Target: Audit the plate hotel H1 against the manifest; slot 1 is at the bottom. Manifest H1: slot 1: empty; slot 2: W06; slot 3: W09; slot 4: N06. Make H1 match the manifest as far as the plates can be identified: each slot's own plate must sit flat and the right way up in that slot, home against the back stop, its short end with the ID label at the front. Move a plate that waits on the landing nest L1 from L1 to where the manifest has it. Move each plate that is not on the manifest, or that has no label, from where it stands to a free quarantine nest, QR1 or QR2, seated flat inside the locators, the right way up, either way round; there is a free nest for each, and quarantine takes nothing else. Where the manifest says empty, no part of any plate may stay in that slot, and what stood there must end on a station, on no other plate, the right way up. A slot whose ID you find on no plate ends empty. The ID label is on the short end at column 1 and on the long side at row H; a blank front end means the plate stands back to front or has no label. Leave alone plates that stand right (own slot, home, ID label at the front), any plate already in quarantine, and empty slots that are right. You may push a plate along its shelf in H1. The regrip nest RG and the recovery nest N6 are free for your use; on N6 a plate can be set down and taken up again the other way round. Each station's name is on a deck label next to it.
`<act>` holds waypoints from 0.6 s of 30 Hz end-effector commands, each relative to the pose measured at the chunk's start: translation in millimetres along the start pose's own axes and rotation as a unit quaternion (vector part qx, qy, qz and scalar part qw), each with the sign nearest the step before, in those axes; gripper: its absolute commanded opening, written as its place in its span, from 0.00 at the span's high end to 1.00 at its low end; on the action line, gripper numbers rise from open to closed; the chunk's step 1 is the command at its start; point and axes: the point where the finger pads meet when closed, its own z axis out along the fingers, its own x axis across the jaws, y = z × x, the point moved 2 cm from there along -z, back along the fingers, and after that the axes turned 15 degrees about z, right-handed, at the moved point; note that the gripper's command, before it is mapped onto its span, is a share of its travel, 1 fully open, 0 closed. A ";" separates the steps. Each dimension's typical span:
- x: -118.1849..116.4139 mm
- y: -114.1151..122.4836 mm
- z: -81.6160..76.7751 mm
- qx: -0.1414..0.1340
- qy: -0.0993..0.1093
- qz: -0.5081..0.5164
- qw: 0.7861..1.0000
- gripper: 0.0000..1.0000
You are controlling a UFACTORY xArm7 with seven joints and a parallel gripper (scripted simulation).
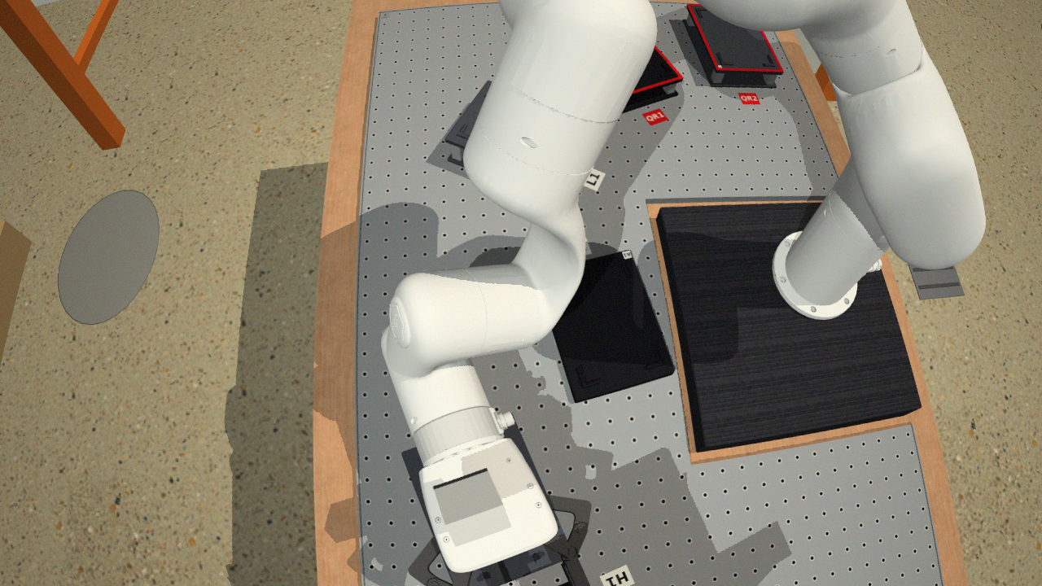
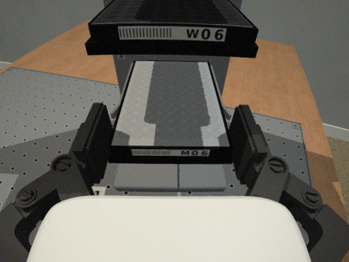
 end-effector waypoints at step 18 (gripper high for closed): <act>0.4 -1.8 -31.5 0.000 0.000 -0.002 1.000 1.00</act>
